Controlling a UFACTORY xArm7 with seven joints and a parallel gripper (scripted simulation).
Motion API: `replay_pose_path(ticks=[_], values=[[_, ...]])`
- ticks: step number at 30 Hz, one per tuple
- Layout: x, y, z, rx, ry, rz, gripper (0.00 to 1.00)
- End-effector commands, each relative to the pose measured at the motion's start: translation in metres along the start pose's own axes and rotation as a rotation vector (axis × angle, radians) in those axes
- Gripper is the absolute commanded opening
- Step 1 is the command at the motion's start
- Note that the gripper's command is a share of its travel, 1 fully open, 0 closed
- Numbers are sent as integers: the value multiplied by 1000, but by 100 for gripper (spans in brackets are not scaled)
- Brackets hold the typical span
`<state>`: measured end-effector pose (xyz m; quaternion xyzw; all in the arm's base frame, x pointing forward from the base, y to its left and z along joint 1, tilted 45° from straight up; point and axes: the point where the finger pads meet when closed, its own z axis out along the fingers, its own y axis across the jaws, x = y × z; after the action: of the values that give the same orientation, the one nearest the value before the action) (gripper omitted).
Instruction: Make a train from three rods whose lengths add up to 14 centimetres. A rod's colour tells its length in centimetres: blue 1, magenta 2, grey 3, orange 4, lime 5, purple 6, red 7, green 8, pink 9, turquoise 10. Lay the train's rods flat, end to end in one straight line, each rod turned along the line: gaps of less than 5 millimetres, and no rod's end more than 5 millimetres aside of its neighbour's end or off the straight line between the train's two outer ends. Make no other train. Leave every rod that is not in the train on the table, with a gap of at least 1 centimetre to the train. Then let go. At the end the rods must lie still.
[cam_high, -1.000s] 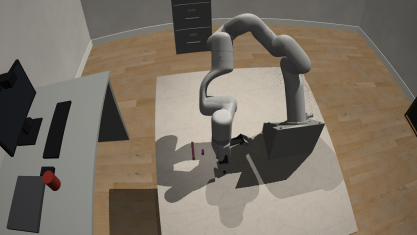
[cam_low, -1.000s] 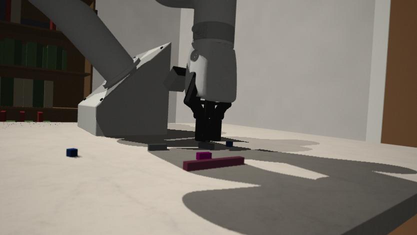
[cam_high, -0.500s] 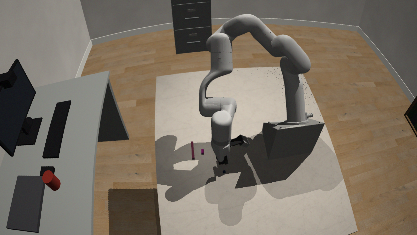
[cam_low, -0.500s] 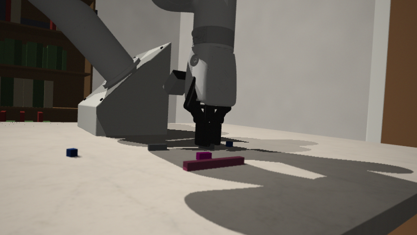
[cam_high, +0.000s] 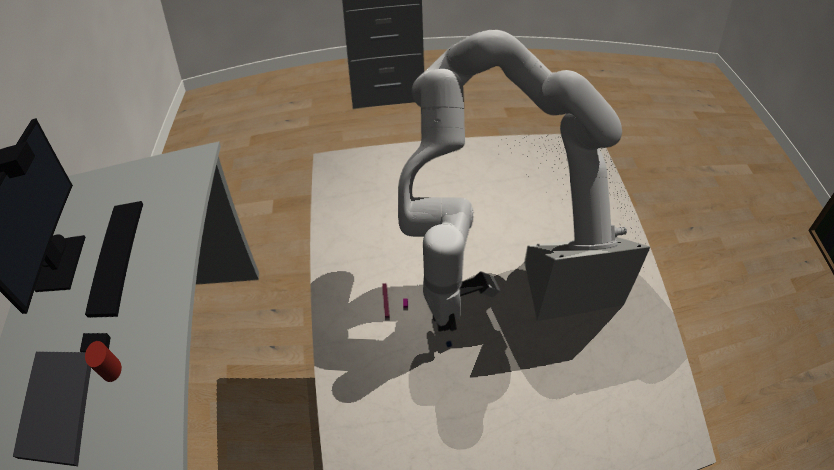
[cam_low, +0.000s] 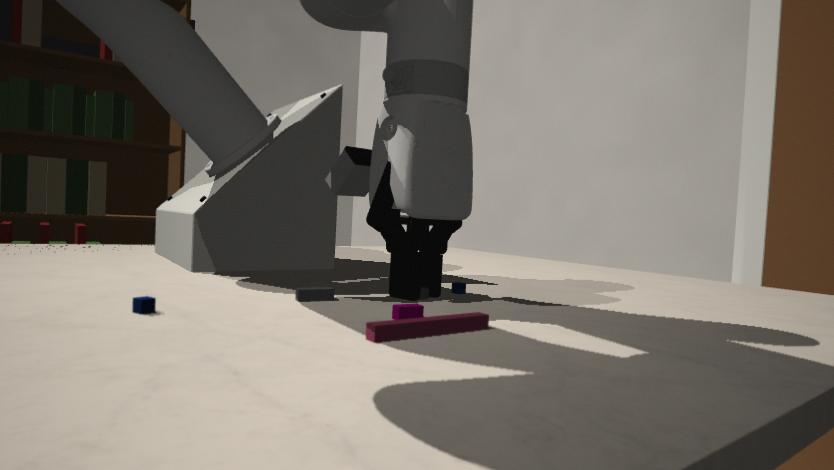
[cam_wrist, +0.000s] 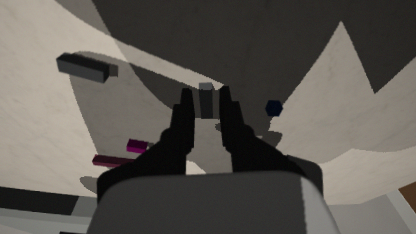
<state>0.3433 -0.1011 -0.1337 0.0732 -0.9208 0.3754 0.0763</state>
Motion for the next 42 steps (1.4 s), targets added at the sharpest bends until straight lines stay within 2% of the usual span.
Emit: replay_pose_path(ticks=[1,32,33,42], values=[[-1,1,-1,-2,-4,0,24],[-1,1,-1,-2,-4,0,24],[-1,1,-1,-2,-4,0,4],[-1,1,-1,-2,-4,0,4]])
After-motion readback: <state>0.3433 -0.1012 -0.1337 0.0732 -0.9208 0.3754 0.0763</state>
